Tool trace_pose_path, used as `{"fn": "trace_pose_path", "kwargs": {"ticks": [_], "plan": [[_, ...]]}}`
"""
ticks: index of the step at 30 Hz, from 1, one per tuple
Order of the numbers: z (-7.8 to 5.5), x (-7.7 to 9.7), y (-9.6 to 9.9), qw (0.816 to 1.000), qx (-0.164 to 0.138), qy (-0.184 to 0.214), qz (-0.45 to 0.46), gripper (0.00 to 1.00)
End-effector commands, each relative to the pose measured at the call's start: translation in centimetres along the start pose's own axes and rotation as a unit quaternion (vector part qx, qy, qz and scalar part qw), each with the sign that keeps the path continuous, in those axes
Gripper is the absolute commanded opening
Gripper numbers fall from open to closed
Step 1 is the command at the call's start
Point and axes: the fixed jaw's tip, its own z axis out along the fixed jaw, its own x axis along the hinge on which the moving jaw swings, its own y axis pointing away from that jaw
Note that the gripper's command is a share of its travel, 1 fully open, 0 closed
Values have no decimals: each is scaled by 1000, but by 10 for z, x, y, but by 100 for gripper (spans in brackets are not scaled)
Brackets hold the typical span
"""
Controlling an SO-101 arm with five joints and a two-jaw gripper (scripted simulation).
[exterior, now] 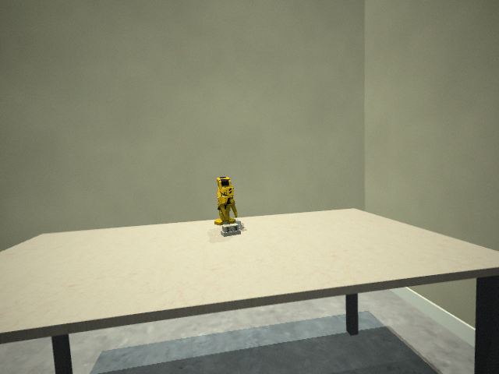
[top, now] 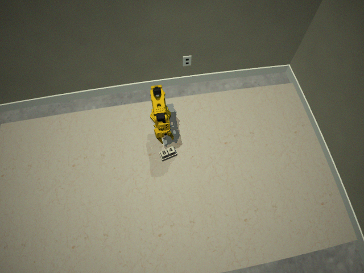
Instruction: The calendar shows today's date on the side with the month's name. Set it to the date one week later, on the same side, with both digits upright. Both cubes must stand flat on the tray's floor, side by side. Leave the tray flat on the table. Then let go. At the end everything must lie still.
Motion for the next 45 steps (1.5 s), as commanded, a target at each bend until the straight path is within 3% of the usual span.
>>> {"fn": "trace_pose_path", "kwargs": {"ticks": [1, 8, 15, 17, 26, 45], "plan": [[-4, 2, -1, 1000, -2, 13, -9, 30], [-12, 7, 0, 999, -9, 42, -9, 31], [-37, 18, 3, 990, -33, 134, -9, 32], [-37, 18, 3, 990, -33, 134, -9, 32], [-69, 25, 5, 969, -59, 239, -8, 35], [-73, 25, 5, 966, -58, 250, 10, 35]]}}
